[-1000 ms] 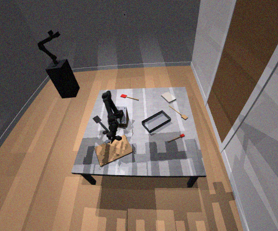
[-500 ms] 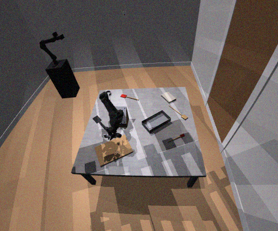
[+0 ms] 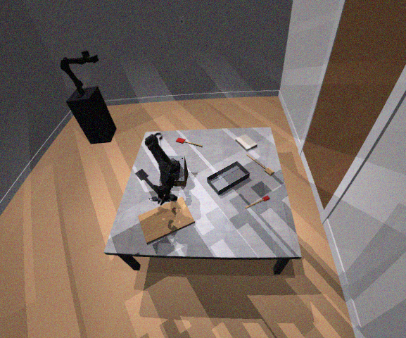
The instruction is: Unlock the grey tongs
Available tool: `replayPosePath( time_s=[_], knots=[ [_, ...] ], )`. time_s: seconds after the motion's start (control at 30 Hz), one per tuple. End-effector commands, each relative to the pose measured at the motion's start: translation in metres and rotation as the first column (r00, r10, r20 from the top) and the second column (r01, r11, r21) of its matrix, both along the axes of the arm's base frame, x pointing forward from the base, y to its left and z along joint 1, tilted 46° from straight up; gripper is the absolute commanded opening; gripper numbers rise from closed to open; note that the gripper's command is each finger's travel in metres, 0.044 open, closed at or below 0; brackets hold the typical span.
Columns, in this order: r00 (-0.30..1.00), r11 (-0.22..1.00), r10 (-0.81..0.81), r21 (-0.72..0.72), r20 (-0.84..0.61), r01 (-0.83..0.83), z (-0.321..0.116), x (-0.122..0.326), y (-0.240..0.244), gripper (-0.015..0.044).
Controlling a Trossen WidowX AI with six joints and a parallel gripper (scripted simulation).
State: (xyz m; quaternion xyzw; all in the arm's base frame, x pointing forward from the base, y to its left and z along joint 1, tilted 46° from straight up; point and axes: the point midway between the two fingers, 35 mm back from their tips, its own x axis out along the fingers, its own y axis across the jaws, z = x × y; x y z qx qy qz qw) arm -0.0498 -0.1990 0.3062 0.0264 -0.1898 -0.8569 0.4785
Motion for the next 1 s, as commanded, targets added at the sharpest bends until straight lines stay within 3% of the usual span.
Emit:
replayPosePath(
  time_s=[0.0,0.63,0.97],
  knots=[
    [1.000,1.000,-0.004,-0.002,0.000,0.004,0.001,-0.001,0.001,-0.0150],
    [1.000,1.000,-0.001,0.004,-0.004,0.001,0.001,0.000,-0.001,-0.0150],
    [0.997,0.990,0.060,0.129,-0.050,-0.053,0.010,0.001,-0.020,-0.0150]
  ],
)
